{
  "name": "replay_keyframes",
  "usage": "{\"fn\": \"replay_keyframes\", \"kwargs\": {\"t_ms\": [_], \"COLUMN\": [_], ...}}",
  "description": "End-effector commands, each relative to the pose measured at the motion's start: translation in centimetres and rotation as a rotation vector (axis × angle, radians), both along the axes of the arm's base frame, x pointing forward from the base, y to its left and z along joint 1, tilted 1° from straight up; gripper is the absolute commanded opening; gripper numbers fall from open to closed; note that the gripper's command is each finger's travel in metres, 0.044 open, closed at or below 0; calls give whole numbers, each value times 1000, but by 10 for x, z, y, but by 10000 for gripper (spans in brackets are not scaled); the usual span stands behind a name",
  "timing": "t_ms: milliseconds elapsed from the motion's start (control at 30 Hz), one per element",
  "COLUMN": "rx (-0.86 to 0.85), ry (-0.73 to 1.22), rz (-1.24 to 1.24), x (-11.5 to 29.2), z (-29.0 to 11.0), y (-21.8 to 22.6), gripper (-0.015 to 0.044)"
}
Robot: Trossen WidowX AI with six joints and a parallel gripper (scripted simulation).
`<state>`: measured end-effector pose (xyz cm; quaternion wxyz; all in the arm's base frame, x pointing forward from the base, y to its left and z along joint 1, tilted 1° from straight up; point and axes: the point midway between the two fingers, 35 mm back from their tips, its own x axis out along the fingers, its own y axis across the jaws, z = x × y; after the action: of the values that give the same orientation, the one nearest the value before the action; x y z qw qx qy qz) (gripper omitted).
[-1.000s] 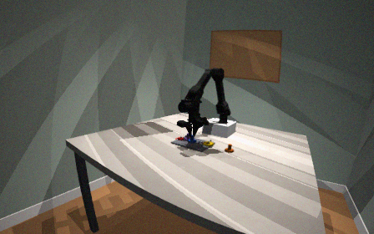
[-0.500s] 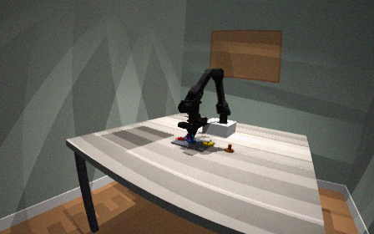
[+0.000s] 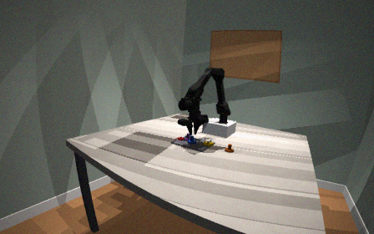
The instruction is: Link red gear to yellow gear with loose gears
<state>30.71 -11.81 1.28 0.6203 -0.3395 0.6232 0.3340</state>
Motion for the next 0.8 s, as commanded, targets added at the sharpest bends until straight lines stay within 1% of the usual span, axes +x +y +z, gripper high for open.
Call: {"fn": "replay_keyframes", "kwargs": {"t_ms": [0,100,133,200,467,500,767], "rx": [-9,-9,-8,-5,11,12,19], "ry": [-24,-24,-22,-23,-29,-29,-28], "rz": [-39,-41,-34,-113,-595,-649,-924], "x": [4,3,4,10,30,31,26], "z": [30,32,22,22,22,22,22], "y": [-1,-1,1,16,114,125,180], "gripper": [140,140,166,219,429,440,440]}}
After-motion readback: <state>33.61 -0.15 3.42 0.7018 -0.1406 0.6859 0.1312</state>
